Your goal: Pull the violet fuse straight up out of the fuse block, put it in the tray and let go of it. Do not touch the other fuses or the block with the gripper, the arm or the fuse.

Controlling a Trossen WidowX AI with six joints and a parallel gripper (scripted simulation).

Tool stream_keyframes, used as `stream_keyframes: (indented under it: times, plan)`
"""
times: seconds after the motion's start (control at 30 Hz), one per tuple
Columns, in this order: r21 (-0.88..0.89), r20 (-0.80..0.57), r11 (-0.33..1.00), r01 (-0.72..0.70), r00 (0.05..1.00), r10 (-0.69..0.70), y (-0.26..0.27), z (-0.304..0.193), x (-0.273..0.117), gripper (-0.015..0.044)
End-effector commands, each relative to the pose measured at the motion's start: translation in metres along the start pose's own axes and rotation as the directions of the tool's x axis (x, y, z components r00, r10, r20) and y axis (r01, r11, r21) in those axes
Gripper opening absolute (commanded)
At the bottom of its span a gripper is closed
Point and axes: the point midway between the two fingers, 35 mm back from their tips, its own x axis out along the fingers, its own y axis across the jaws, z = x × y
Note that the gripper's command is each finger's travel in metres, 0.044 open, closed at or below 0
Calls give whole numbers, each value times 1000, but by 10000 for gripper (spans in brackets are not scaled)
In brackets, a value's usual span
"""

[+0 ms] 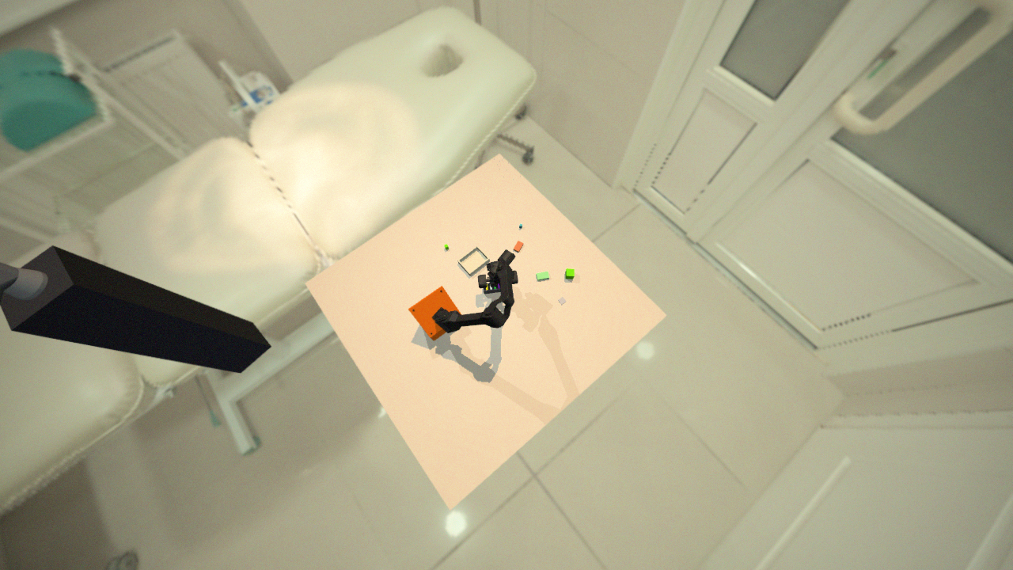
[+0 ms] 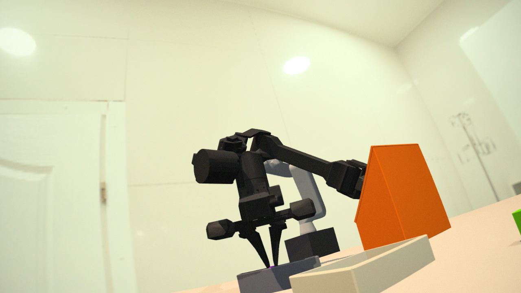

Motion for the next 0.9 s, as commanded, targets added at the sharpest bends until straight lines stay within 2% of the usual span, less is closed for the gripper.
stream_keyframes:
  times: [0.0, 0.87]
  plan:
    - [2, 1, 1000, 0, 1000, 0, 0, 0, -3, 0]
    - [1, 2, 1000, 0, 1000, 0, 0, 1, -15, 0]
